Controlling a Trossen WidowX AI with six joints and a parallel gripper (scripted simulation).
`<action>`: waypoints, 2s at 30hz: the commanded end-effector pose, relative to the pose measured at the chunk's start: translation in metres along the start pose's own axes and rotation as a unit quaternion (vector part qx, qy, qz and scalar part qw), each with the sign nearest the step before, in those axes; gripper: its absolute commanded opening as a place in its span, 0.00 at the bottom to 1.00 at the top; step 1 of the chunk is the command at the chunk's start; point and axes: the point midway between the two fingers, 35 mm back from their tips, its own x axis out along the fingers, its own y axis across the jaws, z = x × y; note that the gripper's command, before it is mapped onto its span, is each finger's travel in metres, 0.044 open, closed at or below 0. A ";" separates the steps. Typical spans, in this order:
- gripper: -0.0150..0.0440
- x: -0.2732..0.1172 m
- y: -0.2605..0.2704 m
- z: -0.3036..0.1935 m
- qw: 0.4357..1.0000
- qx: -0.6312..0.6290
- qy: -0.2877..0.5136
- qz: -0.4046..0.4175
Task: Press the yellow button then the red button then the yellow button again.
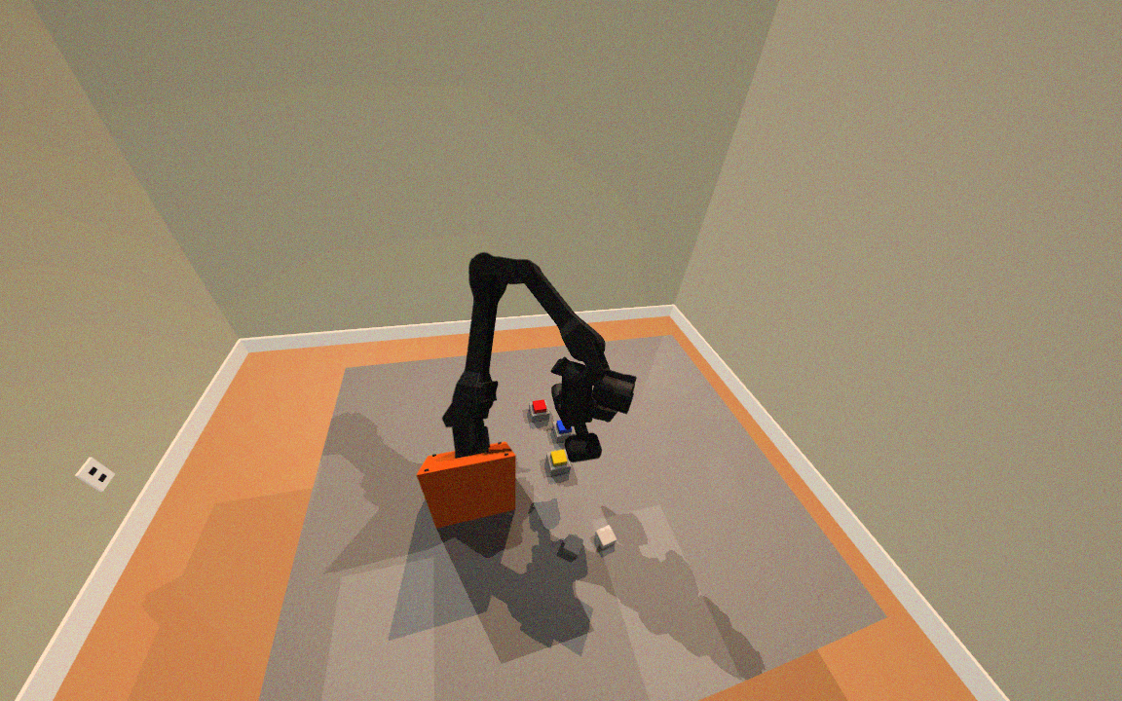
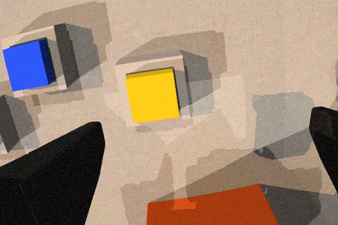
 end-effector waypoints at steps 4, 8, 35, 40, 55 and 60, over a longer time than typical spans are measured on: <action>0.93 -0.004 0.023 -0.015 0.999 -0.029 0.022 0.031; 0.84 0.007 0.023 -0.014 0.999 -0.029 0.022 0.030; 0.29 0.062 0.028 -0.018 0.999 -0.029 0.022 0.032; 0.29 0.070 0.028 -0.018 0.999 -0.029 0.022 0.032; 0.29 0.092 0.030 -0.020 0.999 -0.029 0.022 0.033; 0.29 0.092 0.030 -0.020 0.999 -0.029 0.022 0.033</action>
